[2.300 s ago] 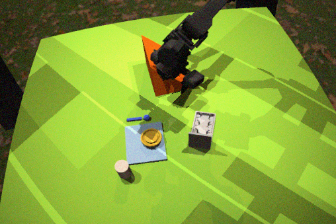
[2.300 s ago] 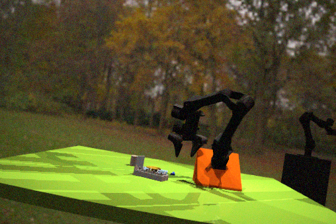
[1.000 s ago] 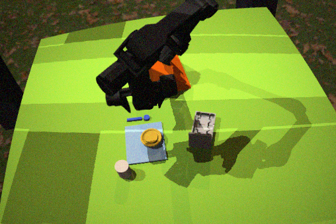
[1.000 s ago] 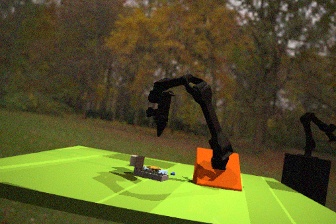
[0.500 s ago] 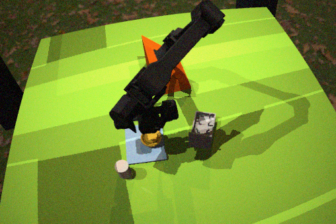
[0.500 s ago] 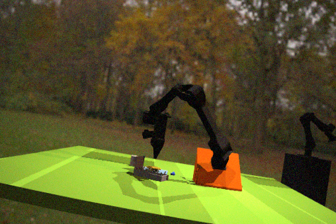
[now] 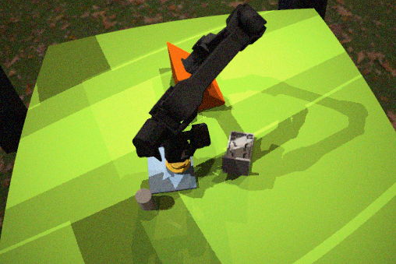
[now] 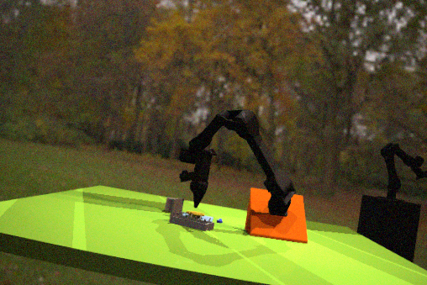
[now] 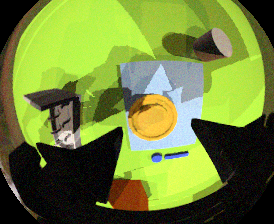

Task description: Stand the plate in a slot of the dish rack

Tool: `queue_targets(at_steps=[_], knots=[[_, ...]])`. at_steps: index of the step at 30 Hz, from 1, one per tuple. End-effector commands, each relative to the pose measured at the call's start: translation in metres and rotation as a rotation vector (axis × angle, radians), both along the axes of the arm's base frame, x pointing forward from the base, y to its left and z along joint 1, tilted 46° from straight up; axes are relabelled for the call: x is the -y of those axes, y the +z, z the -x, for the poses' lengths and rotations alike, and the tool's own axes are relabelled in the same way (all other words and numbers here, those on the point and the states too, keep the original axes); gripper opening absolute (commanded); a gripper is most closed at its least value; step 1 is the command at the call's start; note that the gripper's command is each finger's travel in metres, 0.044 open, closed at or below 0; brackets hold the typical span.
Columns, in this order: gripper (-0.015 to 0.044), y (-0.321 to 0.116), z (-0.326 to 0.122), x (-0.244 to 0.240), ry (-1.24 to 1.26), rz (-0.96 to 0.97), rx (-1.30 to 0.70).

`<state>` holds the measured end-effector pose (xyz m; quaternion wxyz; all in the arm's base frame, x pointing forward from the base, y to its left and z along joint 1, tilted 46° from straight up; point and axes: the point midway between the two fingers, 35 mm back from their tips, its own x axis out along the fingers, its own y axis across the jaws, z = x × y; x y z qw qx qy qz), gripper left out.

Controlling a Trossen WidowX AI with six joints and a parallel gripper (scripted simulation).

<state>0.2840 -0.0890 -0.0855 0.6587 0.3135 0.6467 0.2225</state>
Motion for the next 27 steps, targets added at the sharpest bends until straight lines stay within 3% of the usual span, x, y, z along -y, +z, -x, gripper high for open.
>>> queue_targets(at_steps=[1,27], knots=[[0.0400,-0.005,0.000,-0.005,-0.006,-0.006,-0.002],[0.0390,-0.025,0.000,-0.029,-0.005,-0.009,-0.001]])
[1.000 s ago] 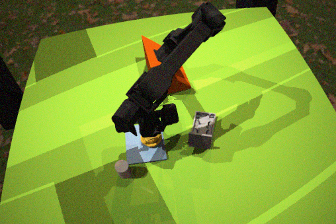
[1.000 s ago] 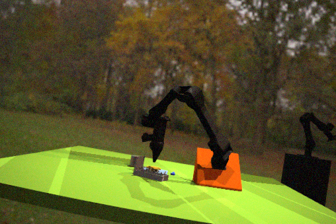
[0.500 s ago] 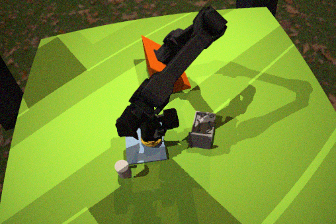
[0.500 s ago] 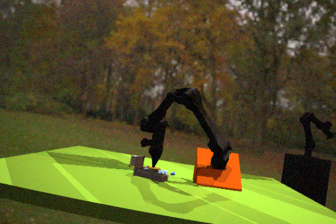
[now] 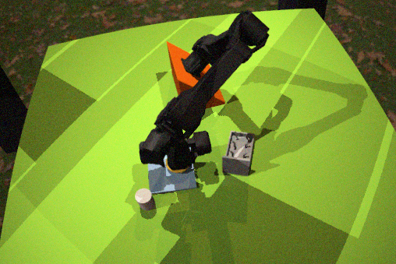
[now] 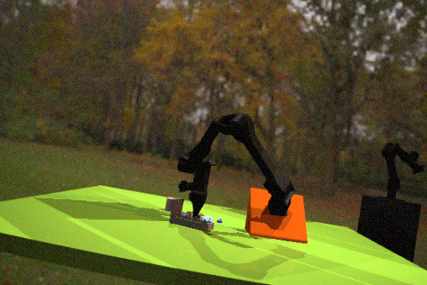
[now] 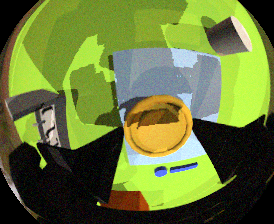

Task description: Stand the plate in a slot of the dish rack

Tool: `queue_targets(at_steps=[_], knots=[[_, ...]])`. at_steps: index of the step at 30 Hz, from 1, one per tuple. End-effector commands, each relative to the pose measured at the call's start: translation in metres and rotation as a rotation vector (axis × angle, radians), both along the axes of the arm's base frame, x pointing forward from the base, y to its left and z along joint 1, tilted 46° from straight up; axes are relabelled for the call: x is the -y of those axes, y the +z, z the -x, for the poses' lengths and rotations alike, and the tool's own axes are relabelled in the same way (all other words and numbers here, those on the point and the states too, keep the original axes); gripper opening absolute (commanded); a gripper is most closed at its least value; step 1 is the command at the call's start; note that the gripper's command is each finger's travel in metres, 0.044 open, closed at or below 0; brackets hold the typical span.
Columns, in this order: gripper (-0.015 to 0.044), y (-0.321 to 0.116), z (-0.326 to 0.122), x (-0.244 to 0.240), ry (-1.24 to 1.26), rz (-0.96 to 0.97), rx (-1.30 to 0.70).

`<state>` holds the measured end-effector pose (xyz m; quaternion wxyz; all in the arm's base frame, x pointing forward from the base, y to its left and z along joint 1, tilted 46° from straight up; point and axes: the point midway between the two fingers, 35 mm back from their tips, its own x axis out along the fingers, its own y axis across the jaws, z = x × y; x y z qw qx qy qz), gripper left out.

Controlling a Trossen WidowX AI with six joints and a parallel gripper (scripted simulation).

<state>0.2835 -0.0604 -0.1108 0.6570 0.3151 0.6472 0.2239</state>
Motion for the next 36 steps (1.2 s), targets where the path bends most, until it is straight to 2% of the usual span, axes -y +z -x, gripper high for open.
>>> queue_targets(at_steps=[1,14,26,36], knots=[[0.0390,0.000,-0.001,0.000,-0.006,-0.004,0.001],[0.0317,0.000,-0.001,0.000,-0.006,-0.004,0.001],[0.0002,0.030,-0.007,0.040,-0.009,0.006,0.000],[0.0000,0.064,-0.007,0.078,-0.009,0.009,-0.001]])
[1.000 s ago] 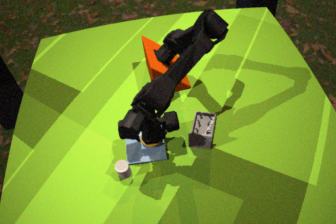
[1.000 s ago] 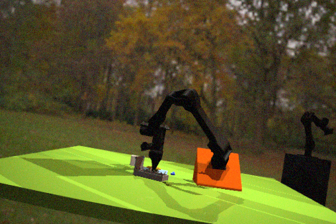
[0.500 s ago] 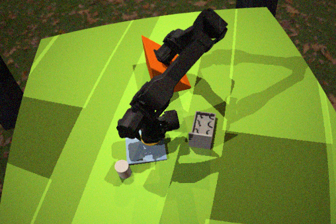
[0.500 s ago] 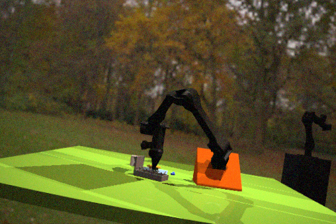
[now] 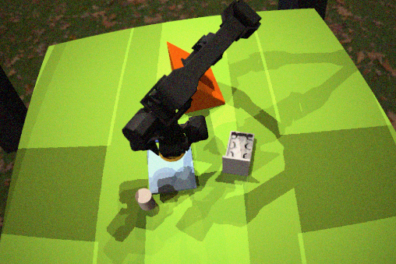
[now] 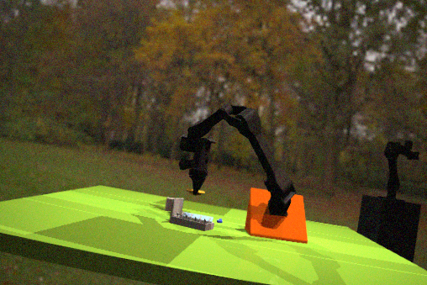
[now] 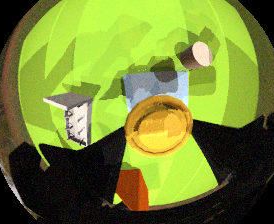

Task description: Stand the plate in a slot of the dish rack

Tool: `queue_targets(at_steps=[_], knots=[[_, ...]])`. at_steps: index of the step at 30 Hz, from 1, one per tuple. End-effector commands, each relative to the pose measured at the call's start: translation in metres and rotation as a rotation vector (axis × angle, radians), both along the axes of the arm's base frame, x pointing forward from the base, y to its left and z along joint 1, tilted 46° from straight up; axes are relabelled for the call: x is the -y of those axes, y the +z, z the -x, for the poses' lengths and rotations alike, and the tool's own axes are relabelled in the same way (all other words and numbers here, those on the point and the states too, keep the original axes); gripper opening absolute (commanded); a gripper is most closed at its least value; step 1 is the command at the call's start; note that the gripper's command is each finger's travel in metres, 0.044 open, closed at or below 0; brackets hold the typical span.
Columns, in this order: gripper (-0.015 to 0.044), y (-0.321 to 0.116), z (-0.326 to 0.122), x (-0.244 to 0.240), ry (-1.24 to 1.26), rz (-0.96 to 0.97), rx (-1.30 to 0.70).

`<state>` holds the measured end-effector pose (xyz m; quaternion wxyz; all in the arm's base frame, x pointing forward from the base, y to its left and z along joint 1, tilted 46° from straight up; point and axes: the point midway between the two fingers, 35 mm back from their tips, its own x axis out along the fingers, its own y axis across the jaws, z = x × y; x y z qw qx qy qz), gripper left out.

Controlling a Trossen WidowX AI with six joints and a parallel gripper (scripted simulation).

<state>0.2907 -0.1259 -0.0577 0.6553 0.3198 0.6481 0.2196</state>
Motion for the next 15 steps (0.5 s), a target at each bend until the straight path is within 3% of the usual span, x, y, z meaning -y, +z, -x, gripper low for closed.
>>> queue_targets(at_steps=[1,15], knots=[[0.0000,0.014,0.000,0.015,0.001,0.011,0.007],[0.0000,0.053,0.002,0.055,0.003,0.006,0.007]])
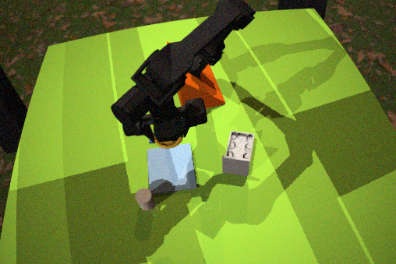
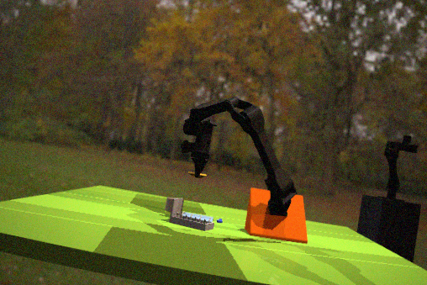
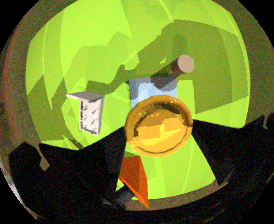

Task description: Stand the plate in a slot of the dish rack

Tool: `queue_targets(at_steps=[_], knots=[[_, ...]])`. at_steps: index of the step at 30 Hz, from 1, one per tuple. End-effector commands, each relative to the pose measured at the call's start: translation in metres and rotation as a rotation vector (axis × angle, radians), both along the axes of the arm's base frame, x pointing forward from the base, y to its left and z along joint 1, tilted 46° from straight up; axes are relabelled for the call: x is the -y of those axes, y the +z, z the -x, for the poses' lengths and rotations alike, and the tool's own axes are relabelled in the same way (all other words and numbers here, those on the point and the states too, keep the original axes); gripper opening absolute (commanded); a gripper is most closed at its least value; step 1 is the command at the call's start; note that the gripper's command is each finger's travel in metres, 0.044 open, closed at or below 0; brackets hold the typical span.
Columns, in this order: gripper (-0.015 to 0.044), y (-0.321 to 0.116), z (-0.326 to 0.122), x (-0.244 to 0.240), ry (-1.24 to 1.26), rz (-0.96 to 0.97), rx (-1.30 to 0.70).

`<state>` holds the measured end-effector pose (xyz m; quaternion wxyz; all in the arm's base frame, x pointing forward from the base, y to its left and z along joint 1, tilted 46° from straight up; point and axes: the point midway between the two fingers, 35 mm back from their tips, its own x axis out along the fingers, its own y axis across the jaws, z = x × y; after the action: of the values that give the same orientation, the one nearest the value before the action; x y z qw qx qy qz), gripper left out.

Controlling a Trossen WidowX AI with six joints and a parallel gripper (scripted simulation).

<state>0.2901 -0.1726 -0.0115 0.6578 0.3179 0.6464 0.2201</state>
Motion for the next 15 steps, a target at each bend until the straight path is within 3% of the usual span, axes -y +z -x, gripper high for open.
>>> queue_targets(at_steps=[1,8,15], knots=[[0.0000,0.010,0.002,0.011,0.003,0.003,0.001],[0.0000,0.020,0.002,0.015,-0.013,0.000,-0.015],[0.0000,0.047,0.003,-0.003,-0.185,-0.011,-0.178]])
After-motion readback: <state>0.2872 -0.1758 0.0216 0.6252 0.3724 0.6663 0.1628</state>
